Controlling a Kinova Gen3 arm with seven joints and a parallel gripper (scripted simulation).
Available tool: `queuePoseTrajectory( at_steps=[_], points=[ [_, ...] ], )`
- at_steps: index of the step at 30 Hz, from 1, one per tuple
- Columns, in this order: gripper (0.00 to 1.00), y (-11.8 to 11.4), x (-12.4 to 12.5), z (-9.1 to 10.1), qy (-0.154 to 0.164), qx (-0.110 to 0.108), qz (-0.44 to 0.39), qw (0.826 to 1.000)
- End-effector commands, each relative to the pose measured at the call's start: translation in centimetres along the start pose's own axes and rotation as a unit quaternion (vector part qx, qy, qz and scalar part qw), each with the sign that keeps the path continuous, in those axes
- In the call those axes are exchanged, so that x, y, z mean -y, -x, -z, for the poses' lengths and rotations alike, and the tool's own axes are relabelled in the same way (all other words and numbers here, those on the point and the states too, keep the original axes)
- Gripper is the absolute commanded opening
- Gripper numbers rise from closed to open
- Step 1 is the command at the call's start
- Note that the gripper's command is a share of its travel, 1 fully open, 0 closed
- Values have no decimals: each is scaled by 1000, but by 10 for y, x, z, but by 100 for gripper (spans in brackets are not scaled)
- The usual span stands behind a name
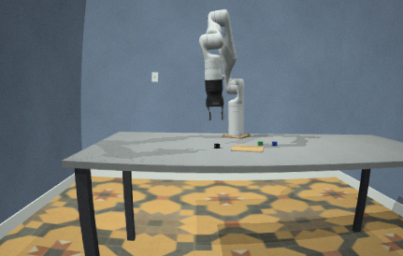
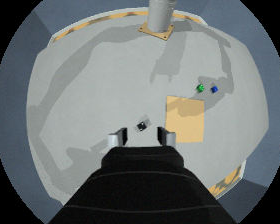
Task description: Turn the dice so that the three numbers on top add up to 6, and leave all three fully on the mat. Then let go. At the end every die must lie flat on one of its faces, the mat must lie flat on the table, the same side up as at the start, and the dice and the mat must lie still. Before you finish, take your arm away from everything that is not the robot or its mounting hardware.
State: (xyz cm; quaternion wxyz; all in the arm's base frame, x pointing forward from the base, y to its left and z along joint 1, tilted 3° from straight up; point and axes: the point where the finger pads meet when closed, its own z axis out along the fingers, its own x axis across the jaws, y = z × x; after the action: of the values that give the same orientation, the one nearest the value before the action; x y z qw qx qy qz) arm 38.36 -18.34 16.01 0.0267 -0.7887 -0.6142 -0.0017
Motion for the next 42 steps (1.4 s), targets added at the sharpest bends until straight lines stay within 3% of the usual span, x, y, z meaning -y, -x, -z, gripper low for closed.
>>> queuePoseTrajectory(
  at_steps=[1, 2, 9, 16, 42],
  points=[
    [100, -1, -1, 2, 2, 1, 1, 1000],
    [100, -4, -8, 6, 14, 11, 24, 1000],
    [100, -4, -8, 6, 14, 11, 24, 1000],
    [100, -11, -19, 12, 32, 24, 58, 998],
    [100, -15, -26, 17, 44, 33, 81, 995]
  ],
)
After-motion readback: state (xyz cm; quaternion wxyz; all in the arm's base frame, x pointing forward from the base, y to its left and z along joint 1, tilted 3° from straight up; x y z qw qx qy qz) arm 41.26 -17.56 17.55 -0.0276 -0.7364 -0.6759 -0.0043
